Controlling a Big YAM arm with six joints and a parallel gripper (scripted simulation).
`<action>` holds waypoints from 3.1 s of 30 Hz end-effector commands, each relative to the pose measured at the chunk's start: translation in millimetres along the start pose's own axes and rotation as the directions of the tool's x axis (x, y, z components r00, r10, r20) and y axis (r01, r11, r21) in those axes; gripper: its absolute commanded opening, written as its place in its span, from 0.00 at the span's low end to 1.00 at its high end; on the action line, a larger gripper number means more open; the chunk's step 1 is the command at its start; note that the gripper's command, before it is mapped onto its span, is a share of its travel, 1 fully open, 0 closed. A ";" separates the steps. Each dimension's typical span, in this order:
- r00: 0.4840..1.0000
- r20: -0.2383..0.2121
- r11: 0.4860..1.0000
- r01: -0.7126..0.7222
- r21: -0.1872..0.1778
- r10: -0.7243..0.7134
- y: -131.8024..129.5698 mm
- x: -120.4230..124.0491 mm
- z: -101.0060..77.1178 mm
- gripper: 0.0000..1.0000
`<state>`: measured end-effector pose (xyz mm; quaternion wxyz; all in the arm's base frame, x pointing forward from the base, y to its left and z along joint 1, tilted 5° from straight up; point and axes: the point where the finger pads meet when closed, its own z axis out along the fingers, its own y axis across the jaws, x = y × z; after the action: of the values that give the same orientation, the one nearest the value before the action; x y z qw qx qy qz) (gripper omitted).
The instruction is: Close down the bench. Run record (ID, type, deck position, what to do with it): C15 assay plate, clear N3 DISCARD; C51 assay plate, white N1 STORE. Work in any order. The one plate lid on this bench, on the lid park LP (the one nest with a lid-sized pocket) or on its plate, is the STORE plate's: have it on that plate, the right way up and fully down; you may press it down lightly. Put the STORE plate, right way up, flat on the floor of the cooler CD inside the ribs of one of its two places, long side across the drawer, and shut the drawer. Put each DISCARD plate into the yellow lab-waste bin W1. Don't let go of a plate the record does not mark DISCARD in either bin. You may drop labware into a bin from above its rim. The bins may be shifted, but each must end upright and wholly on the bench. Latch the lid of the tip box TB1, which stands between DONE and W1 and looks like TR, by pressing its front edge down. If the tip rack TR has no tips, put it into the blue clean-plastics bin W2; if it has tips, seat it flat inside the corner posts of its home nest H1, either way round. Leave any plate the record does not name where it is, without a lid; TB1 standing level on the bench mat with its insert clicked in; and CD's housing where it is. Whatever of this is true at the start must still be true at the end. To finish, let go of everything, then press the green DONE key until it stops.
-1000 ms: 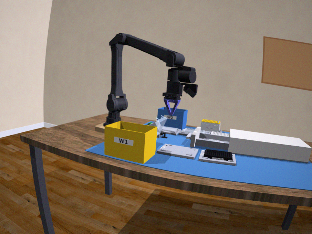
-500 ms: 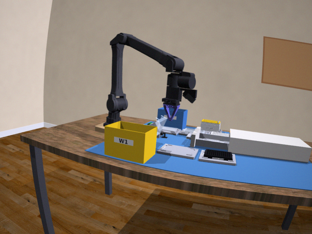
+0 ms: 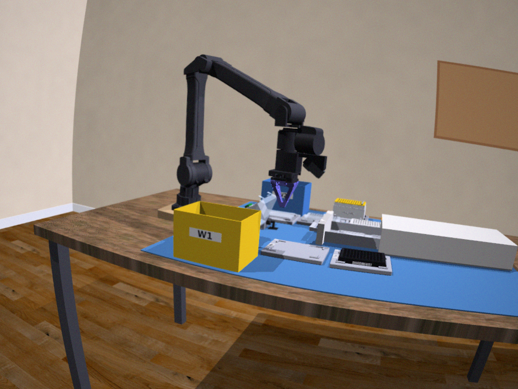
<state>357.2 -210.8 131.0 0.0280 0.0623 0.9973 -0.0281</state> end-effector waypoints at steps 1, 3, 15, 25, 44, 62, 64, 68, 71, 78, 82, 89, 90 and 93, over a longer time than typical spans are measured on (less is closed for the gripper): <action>0.999 0.049 1.000 -0.002 0.018 0.002 -7.0 -13.9 -16.2 0.00; 0.999 0.049 1.000 -0.002 0.018 0.002 -7.0 -13.9 -16.2 0.00; 0.999 0.039 1.000 -0.002 0.014 0.002 -6.7 5.8 -13.7 0.00; 0.999 0.033 1.000 -0.002 0.012 0.002 -6.0 17.8 -14.6 0.00; 1.000 0.027 1.000 -0.002 0.010 0.002 -5.2 41.4 -16.5 0.00; 0.999 0.033 1.000 -0.002 0.013 0.002 -6.4 59.8 -21.2 0.00; 1.000 0.025 1.000 -0.002 0.009 0.002 -4.7 65.4 -18.6 0.00; 1.000 0.021 1.000 -0.002 0.007 0.002 -4.5 71.0 -18.0 0.00; 0.999 0.046 1.000 -0.003 0.021 0.002 -12.9 56.7 -26.0 0.00; 1.000 0.029 1.000 -0.002 0.012 0.002 -5.6 79.4 -22.4 0.00; 1.000 0.023 1.000 -0.002 0.009 0.002 -4.2 86.8 -20.6 0.00; 0.999 0.040 1.000 -0.002 0.019 0.002 -9.7 83.9 -27.5 0.00; 1.000 0.025 1.000 -0.002 0.011 0.002 -4.7 93.8 -22.3 0.00; 0.999 0.044 1.000 -0.002 0.022 0.001 -8.0 82.1 -27.2 0.00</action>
<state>263.9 -198.9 137.5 0.0303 0.0623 0.9972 -0.0293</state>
